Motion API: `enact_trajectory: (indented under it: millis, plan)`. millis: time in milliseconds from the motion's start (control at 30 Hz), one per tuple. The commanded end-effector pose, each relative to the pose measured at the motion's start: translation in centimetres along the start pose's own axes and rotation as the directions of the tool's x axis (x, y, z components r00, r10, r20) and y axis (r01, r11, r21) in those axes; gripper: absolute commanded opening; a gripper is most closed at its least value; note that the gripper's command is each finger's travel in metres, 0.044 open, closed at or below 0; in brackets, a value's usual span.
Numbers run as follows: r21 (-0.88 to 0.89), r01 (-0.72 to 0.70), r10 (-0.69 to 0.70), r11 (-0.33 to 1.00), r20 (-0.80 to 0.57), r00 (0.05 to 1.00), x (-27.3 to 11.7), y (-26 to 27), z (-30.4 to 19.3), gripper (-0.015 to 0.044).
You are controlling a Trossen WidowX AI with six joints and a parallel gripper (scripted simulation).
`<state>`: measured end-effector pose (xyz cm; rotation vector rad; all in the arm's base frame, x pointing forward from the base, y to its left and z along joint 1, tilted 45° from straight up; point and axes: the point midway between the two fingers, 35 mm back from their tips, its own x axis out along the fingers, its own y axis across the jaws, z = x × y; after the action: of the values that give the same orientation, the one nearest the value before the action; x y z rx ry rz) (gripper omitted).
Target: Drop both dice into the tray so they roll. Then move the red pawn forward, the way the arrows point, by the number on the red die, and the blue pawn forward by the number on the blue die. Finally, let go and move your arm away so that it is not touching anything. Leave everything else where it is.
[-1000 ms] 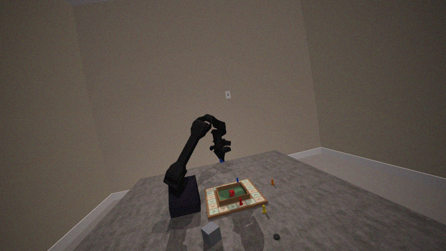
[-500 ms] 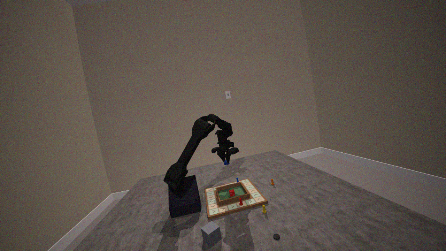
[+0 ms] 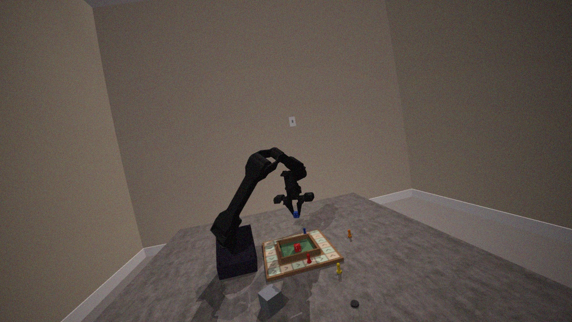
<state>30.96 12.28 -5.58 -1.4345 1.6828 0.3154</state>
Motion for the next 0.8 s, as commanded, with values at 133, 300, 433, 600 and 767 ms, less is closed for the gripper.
enact_trajectory:
  millis: [133, 300, 433, 600, 767]
  plan:
    - [-0.197, 0.004, -0.006, 0.980, -0.012, 1.000, 1.0, -1.7, -3.2, 0.0000]
    - [-0.286, 0.002, -0.007, 0.958, -0.018, 1.000, 1.4, -1.9, -5.1, 0.0000]
    - [-0.321, 0.001, -0.008, 0.947, -0.020, 1.000, 1.5, -1.1, -6.2, 0.0000]
    - [-0.365, -0.002, -0.008, 0.931, -0.024, 1.000, 1.7, 0.0, -7.7, 0.0000]
    - [-0.408, -0.004, -0.008, 0.913, -0.028, 1.000, 1.9, 1.1, -9.3, 0.0000]
